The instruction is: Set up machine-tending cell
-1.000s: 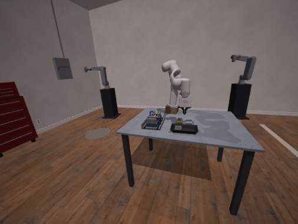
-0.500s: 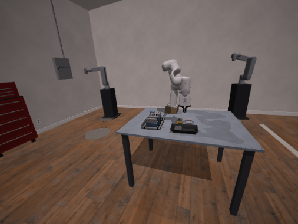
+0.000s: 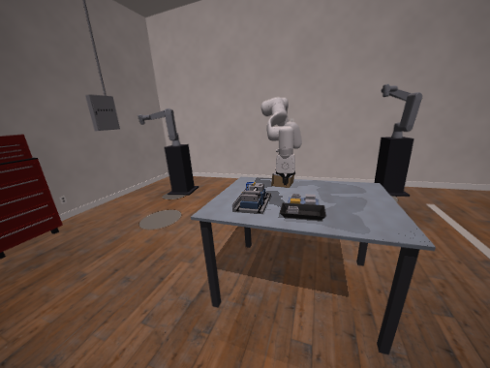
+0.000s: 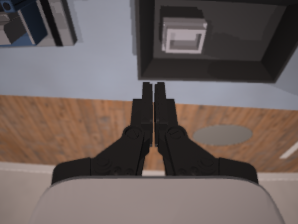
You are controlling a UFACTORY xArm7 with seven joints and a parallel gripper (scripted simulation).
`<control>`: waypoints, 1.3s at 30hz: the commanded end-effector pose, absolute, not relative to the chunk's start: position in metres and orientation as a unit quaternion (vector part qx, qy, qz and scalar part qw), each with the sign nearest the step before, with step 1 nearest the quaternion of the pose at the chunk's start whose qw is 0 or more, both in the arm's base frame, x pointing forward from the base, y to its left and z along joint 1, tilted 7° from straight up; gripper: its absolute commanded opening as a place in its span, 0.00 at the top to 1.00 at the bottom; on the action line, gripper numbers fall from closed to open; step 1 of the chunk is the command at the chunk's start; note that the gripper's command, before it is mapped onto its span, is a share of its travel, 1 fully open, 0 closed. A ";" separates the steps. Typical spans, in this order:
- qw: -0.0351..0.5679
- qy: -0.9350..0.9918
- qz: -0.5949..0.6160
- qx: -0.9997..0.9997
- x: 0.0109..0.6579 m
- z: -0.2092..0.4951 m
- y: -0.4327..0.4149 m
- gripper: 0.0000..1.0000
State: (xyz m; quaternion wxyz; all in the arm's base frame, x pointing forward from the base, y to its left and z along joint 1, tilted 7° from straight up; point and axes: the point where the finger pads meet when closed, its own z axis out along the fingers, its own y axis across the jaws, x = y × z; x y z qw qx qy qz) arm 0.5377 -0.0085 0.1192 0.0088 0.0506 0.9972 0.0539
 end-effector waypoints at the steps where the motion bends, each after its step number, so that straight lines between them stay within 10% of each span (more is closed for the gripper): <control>1: 0.012 0.997 0.055 0.051 0.532 0.116 -0.050 1.00; 39: 0.012 0.997 0.057 0.052 0.459 0.095 -0.215 1.00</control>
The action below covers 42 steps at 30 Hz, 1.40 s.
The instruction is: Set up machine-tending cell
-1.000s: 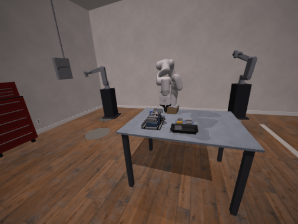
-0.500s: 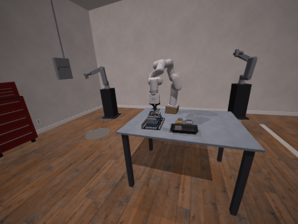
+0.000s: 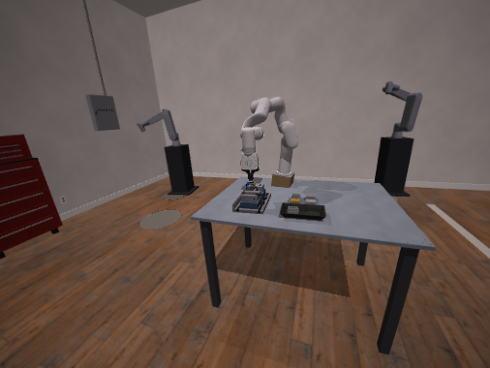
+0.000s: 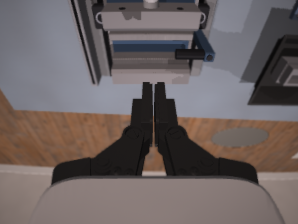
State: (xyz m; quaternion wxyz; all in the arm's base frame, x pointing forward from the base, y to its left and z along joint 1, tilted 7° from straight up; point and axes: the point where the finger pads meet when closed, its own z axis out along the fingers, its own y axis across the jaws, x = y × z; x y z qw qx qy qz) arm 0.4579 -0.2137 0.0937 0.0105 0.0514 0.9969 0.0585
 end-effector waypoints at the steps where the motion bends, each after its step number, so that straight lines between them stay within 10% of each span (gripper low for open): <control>1: 0.012 0.997 0.057 0.052 0.459 0.095 -0.215 1.00; 42: 0.033 0.975 0.089 -0.203 0.444 0.107 -0.097 1.00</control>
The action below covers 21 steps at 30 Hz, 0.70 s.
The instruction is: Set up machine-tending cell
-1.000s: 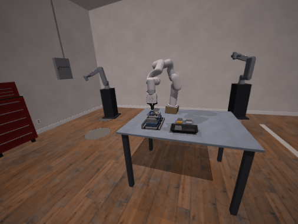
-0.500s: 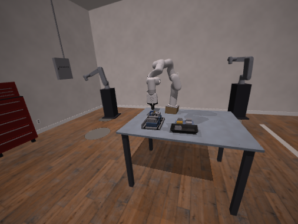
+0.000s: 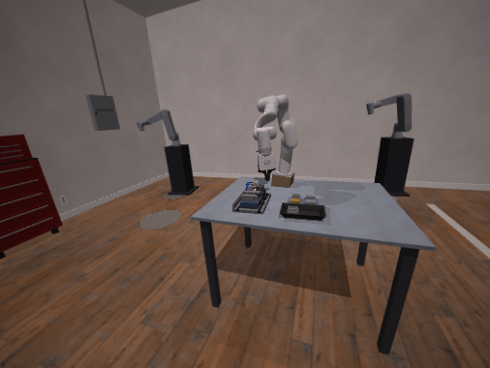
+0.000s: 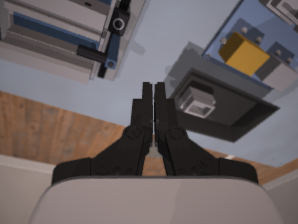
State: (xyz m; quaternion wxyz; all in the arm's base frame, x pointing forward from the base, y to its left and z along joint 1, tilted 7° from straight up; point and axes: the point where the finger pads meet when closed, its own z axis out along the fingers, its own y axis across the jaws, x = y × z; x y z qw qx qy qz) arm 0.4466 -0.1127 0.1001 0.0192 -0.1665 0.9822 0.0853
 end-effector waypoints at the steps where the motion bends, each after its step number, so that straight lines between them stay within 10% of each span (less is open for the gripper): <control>1: 0.038 0.964 0.090 -0.246 0.439 0.110 -0.079 1.00; 21: 0.056 0.867 0.072 -0.491 0.394 0.124 0.014 1.00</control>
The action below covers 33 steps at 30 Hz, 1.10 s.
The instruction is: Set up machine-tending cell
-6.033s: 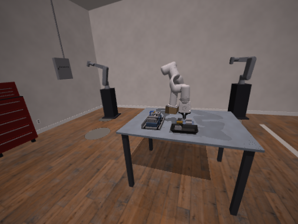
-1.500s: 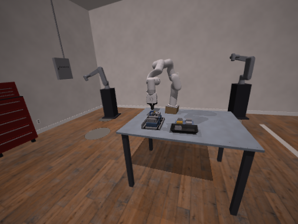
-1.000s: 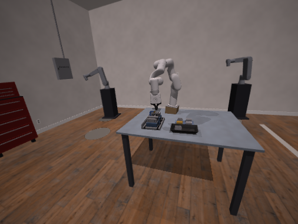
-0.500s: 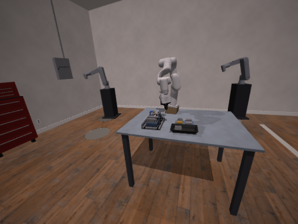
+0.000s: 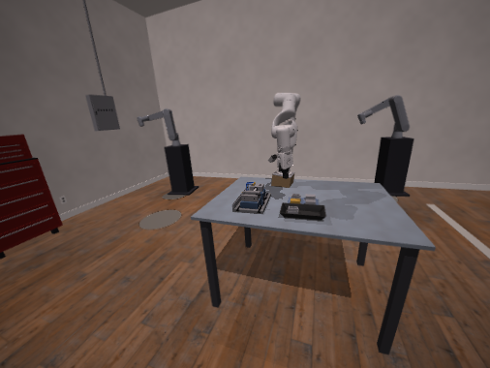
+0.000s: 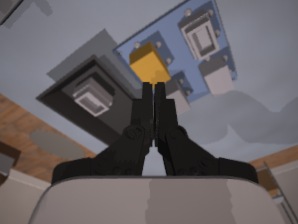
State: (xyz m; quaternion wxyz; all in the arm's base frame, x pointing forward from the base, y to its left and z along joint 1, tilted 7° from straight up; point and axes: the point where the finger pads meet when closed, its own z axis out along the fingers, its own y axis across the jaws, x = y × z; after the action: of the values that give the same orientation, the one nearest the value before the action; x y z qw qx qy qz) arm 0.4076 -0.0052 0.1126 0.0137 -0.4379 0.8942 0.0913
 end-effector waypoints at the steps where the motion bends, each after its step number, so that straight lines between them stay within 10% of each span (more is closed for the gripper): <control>1: 0.056 0.861 0.071 -0.500 0.392 0.125 0.017 1.00; 26: 0.049 0.744 0.032 -0.665 0.345 0.124 0.065 1.00; 27: 0.049 0.744 0.032 -0.665 0.345 0.124 0.065 0.31; 33: 0.049 0.744 0.032 -0.665 0.345 0.124 0.065 0.31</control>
State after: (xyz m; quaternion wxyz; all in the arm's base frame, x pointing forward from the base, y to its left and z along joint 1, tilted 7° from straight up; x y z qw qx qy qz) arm 0.3446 0.0647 0.1227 0.0446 -0.6633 0.7462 0.0355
